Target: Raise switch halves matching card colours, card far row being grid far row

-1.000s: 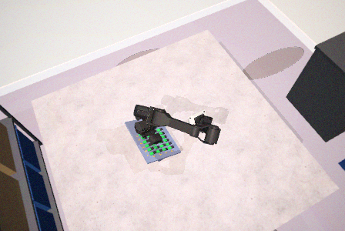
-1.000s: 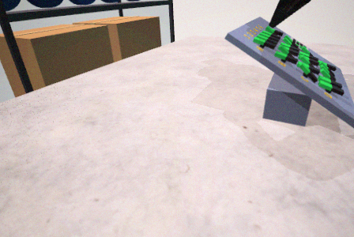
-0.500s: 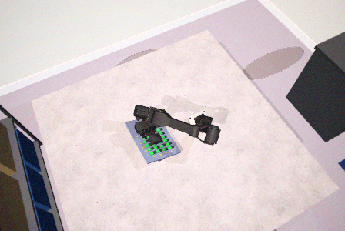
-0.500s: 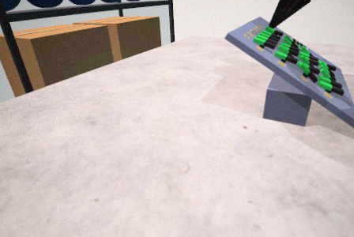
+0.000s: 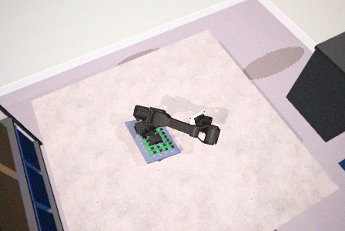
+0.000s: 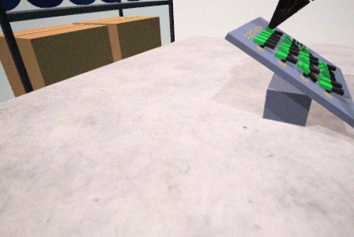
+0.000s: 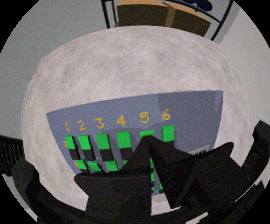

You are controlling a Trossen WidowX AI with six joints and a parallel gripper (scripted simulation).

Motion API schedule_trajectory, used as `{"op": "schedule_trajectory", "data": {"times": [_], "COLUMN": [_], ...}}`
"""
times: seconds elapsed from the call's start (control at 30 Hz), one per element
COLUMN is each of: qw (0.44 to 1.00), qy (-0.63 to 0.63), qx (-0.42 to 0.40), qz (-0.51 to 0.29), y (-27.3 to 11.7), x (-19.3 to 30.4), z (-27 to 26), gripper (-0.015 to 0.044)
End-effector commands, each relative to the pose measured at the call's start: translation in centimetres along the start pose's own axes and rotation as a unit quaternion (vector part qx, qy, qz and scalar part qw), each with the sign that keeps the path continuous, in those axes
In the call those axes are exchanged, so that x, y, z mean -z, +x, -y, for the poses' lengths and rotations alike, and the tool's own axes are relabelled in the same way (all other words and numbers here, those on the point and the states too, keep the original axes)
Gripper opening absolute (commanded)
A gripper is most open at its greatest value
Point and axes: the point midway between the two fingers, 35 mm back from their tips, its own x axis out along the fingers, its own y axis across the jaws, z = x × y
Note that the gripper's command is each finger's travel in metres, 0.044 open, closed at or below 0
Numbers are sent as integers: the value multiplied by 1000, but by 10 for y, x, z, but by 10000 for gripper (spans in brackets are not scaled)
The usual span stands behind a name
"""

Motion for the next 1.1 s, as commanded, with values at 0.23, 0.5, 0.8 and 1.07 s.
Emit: {"op": "schedule_trajectory", "data": {"times": [0.23,0.5,0.8,1.07], "qw": [1000,1000,1000,1000], "qy": [2,2,2,2], "qx": [1,1,1,3], "qz": [-1,-1,-1,6], "y": [2,3,4,-37], "x": [0,0,0,1], "z": [0,0,0,2], "gripper": [0,0,0,0]}}
